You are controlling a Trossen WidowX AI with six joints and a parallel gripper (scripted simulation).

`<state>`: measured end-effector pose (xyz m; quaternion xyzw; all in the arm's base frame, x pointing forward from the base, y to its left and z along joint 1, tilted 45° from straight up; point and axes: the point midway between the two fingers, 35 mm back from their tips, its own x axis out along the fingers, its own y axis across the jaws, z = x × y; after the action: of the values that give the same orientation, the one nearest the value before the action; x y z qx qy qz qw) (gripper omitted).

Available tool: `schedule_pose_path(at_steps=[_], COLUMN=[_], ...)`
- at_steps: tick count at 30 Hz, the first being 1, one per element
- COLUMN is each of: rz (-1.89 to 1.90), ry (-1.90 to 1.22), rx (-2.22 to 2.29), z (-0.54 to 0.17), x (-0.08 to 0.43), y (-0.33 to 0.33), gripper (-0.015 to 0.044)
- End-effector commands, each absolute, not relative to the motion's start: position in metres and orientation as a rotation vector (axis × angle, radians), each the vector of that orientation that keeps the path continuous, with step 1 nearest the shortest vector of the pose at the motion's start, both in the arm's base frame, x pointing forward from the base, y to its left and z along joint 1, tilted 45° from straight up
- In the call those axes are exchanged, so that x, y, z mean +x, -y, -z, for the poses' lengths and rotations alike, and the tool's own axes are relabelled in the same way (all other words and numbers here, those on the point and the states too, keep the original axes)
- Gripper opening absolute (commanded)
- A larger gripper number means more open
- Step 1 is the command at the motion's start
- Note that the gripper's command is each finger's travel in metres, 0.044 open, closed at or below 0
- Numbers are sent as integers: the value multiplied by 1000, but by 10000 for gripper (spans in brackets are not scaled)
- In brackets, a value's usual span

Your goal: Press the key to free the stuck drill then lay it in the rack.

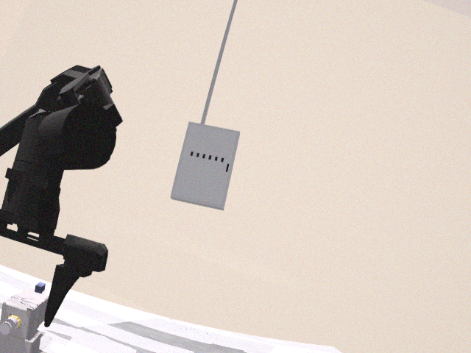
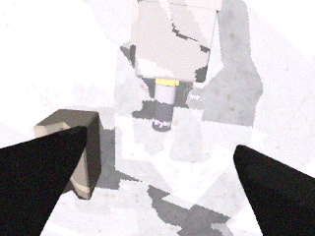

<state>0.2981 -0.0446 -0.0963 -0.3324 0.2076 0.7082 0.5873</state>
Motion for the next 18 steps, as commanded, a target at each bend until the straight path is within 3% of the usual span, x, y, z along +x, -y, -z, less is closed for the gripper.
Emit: schedule_pose_path(at_steps=[1,18], rz=[-1672,-1672], ry=[-447,-447], rx=[-811,-811], z=[100,105], x=[298,297], y=[45,37], gripper=[440,440])
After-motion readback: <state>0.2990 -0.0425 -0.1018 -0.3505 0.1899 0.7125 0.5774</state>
